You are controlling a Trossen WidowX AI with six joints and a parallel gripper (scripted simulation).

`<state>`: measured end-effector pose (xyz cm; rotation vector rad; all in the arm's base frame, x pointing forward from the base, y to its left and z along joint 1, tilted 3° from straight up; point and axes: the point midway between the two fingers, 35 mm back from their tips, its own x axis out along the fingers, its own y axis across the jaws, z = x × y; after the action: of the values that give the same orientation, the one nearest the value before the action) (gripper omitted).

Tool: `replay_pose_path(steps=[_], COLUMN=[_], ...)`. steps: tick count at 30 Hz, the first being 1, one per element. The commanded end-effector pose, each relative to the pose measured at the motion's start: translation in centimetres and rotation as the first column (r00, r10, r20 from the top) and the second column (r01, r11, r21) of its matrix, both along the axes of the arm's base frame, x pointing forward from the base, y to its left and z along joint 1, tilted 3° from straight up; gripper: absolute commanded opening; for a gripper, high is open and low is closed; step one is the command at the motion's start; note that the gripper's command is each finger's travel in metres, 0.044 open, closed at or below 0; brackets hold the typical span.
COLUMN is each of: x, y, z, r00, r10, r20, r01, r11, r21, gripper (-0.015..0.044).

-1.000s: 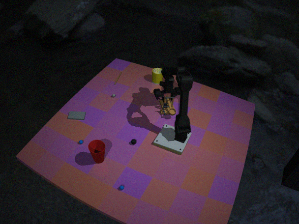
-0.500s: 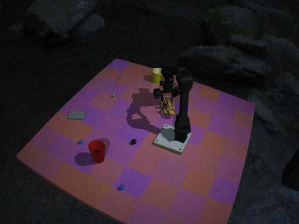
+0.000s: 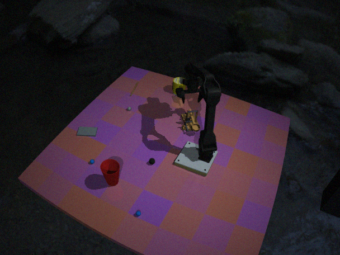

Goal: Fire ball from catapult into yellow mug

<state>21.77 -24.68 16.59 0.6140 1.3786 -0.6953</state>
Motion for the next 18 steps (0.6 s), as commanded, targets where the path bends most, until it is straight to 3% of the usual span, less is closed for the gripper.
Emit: replay_pose_path(steps=[1, 5, 10, 18], x=[-0.1, -0.4, -0.2, -0.1], y=[0.1, 0.5, 0.2, 0.2], z=[-0.3, 0.3, -4.0, -4.6], r00=[1.000, 1.000, 1.000, 1.000], r10=[-0.001, -0.006, -0.006, -0.006], r20=[-0.008, -0.010, -0.010, -0.010], r01=[0.001, 0.006, 0.006, 0.006], r11=[1.000, 1.000, 1.000, 1.000], r21=[0.009, 0.012, 0.012, 0.012], gripper=[0.0440, 0.0440, 0.0440, 0.0440])
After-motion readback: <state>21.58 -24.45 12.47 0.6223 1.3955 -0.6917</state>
